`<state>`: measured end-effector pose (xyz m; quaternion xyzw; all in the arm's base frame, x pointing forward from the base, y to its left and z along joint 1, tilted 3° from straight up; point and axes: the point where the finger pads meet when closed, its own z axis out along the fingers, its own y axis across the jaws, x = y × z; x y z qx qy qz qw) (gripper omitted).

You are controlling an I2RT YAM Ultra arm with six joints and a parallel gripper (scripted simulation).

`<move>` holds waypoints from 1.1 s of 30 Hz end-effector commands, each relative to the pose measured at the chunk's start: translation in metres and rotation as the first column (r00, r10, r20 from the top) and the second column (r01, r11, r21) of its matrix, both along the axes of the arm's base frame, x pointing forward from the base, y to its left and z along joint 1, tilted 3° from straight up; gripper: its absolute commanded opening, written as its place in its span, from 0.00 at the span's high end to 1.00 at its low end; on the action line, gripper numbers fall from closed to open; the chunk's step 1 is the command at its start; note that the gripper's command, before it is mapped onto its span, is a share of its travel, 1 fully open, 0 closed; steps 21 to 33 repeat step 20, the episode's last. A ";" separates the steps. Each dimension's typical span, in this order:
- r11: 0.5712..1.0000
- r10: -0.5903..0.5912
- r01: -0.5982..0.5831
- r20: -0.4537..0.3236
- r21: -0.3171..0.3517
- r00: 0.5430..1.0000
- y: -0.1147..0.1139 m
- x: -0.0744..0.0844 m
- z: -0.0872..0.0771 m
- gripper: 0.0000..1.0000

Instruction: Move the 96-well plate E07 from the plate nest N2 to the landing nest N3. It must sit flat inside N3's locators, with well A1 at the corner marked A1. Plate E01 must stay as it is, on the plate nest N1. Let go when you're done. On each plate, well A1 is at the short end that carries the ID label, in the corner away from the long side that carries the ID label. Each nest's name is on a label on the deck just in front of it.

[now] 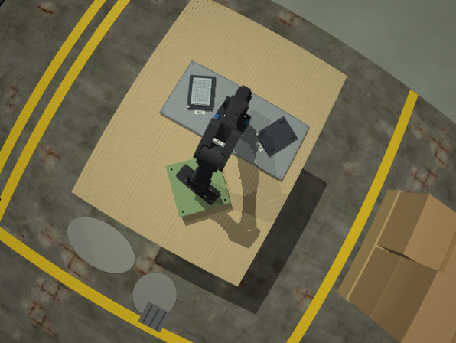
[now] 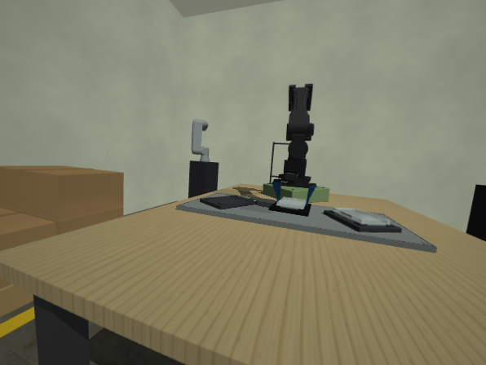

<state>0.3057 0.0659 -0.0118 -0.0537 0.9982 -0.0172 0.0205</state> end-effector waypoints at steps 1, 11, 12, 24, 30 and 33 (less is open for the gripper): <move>1.000 0.000 0.000 0.012 0.003 1.000 0.001 0.003 0.007 0.00; 1.000 0.000 0.000 0.012 0.003 1.000 0.001 0.001 0.029 0.00; 1.000 0.000 0.000 0.012 0.003 1.000 0.001 0.001 0.031 0.00; 1.000 0.000 0.000 0.013 0.003 1.000 0.002 0.001 0.034 0.00; 1.000 0.000 0.000 0.013 0.003 1.000 0.002 0.001 0.034 0.00; 1.000 0.000 0.000 0.013 0.003 1.000 0.002 0.001 0.034 0.00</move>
